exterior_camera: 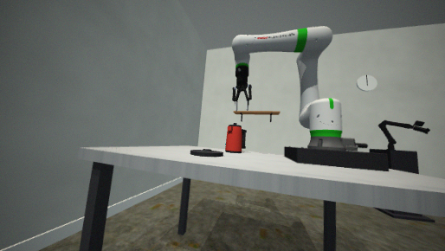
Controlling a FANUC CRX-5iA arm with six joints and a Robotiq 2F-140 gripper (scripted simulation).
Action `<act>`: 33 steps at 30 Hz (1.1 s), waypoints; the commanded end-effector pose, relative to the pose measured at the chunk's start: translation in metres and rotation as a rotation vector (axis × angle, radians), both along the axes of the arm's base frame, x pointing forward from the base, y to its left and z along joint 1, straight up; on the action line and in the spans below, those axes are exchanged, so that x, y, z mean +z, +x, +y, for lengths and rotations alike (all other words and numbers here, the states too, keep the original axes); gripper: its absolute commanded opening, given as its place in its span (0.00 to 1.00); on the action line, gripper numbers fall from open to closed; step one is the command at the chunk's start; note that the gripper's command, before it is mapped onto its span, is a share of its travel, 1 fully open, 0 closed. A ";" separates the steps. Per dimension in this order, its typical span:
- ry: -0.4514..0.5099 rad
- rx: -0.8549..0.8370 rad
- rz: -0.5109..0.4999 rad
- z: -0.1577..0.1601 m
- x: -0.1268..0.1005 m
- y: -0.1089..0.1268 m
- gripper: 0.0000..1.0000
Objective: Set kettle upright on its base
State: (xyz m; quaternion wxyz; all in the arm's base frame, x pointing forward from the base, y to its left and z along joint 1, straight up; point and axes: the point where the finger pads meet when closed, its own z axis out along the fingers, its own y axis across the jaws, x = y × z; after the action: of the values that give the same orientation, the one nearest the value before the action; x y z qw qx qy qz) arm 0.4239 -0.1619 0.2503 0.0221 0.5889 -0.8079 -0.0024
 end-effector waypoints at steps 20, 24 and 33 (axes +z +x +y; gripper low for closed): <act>0.017 -0.191 -0.042 -0.052 -0.002 0.007 0.47; 0.018 -0.193 -0.042 -0.053 -0.002 0.007 0.47; 0.018 -0.193 -0.042 -0.053 -0.002 0.007 0.47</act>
State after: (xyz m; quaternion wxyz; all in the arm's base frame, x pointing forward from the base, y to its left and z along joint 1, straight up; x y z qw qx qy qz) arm 0.4312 -0.2144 0.2478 -0.0003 0.5084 -0.8611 0.0007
